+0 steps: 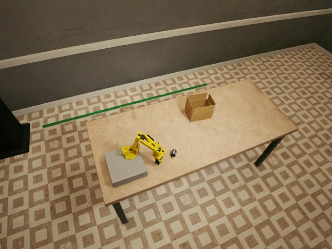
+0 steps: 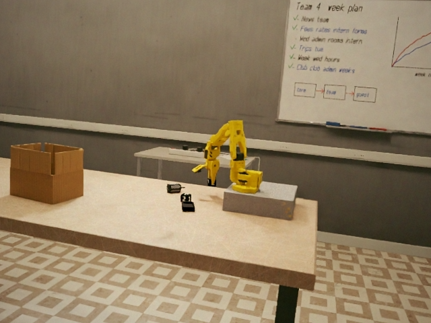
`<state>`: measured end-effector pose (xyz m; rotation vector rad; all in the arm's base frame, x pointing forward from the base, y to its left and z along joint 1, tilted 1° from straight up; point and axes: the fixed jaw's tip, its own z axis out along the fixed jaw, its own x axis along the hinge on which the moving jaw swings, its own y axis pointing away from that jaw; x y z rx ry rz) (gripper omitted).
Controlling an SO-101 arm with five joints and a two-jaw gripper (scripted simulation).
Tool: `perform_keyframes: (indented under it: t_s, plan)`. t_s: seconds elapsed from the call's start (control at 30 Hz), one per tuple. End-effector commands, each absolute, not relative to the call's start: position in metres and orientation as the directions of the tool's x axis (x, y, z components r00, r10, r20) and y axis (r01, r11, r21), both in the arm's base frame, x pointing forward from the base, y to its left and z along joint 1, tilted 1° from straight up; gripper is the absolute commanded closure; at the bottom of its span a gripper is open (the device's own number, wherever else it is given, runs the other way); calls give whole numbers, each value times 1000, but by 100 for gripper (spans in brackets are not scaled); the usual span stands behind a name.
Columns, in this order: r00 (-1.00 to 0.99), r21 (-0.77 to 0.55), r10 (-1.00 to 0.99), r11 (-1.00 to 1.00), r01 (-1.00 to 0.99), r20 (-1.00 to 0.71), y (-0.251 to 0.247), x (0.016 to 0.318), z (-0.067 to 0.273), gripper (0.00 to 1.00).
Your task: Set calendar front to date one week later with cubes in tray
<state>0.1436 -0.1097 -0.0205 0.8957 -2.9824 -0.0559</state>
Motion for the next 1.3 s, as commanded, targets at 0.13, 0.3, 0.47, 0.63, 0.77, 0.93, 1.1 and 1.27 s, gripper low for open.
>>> perform_keyframes:
  t_s: [0.13,0.3,0.47,0.63,0.77,0.93,1.1,1.27]
  plan:
    - [-834,26,-552,834,-552,9,-112,145,-10,100]
    - [-834,26,-552,834,-552,9,-112,145,-10,100]
    - [-834,26,-552,834,-552,9,-112,145,-10,100]
    - [-834,26,-552,834,-552,9,-112,145,-8,100]
    - [-834,26,-552,834,-552,9,-112,145,-7,100]
    - [-834,26,-552,834,-552,9,-112,145,-6,100]
    - [-834,26,-552,834,-552,9,-112,145,-5,100]
    - [-834,26,-552,834,-552,9,-112,145,-4,100]
